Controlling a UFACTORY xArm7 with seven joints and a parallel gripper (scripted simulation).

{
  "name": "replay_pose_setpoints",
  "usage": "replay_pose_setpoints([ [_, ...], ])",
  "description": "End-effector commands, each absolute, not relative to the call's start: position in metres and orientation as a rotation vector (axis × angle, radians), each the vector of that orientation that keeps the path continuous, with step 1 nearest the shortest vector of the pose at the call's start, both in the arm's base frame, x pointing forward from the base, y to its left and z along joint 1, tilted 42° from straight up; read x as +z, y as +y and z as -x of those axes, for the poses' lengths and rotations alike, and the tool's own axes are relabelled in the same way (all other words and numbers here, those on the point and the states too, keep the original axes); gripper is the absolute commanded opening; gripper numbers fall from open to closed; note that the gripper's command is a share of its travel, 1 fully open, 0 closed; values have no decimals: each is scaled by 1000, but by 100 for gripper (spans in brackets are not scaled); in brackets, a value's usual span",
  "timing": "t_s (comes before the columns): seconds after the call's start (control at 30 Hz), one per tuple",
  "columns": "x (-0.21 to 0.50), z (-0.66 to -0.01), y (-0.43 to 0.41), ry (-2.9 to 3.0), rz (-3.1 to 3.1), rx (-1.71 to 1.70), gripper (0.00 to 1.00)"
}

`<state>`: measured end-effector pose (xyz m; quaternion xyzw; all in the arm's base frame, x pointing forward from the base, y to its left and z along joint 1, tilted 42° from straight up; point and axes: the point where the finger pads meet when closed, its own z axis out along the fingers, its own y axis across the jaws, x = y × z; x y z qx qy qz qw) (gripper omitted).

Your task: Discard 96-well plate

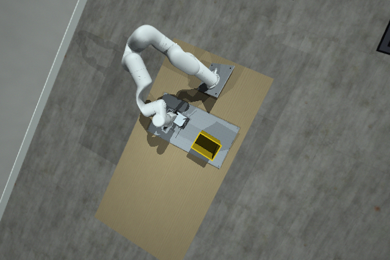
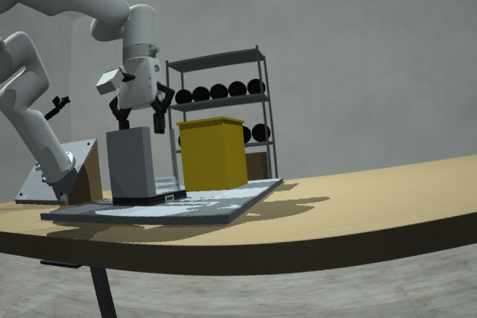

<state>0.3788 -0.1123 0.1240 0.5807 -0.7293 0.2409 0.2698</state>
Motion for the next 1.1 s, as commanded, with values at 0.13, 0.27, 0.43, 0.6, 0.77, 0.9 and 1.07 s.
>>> replay_pose_setpoints([
  [0.13,116,-379,-120,-1966,-1568,653,100],
  [0.27,111,-378,-124,-1966,-1568,653,100],
  [0.43,107,-377,-127,-1966,-1568,653,100],
  [0.6,101,-376,-133,-1966,-1568,653,100],
  [0.77,95,-375,-139,-1966,-1568,653,100],
  [0.9,91,-375,-142,-1966,-1568,653,100],
  [1.07,86,-374,-146,-1966,-1568,653,100],
])
